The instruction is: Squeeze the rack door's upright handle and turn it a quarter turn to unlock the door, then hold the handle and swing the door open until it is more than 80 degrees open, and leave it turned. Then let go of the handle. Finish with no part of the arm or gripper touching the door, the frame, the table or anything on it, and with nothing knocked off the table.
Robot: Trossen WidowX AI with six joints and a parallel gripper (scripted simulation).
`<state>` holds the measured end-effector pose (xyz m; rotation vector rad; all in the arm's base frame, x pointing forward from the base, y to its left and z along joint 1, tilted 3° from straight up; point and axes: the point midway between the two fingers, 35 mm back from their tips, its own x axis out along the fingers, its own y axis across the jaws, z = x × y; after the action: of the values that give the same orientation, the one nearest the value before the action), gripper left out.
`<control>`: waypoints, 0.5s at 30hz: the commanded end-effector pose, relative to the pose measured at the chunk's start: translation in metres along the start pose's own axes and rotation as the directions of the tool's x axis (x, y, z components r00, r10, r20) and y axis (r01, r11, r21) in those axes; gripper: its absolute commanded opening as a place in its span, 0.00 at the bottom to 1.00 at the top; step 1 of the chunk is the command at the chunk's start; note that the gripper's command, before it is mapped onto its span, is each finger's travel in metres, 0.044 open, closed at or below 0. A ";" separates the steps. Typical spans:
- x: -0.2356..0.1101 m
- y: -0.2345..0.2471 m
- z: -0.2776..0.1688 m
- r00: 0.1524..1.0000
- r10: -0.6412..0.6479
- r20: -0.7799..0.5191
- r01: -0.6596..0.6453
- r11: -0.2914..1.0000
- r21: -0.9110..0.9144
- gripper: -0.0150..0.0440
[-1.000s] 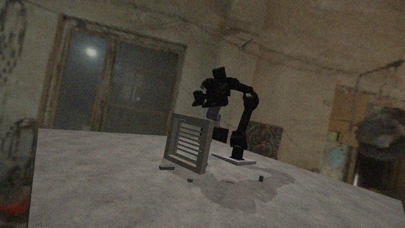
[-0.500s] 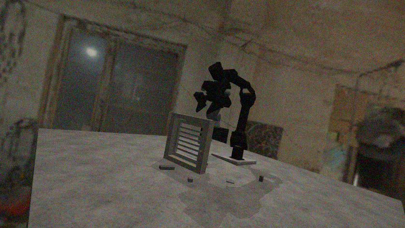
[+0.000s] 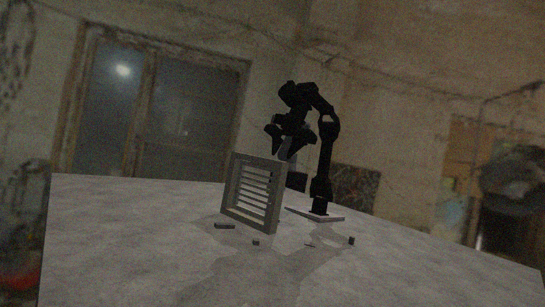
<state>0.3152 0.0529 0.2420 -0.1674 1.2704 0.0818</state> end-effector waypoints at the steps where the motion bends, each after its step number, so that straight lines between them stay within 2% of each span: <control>1: -0.002 0.002 -0.005 0.997 -0.010 -0.075 0.009 1.000 -0.010 0.75; 5: -0.005 0.004 -0.012 0.989 -0.017 -0.146 0.013 1.000 -0.024 0.75; 15: 0.005 0.004 -0.013 0.985 -0.011 -0.170 0.006 1.000 -0.028 0.75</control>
<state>0.3023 0.0547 0.2391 -0.2045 1.4242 0.0778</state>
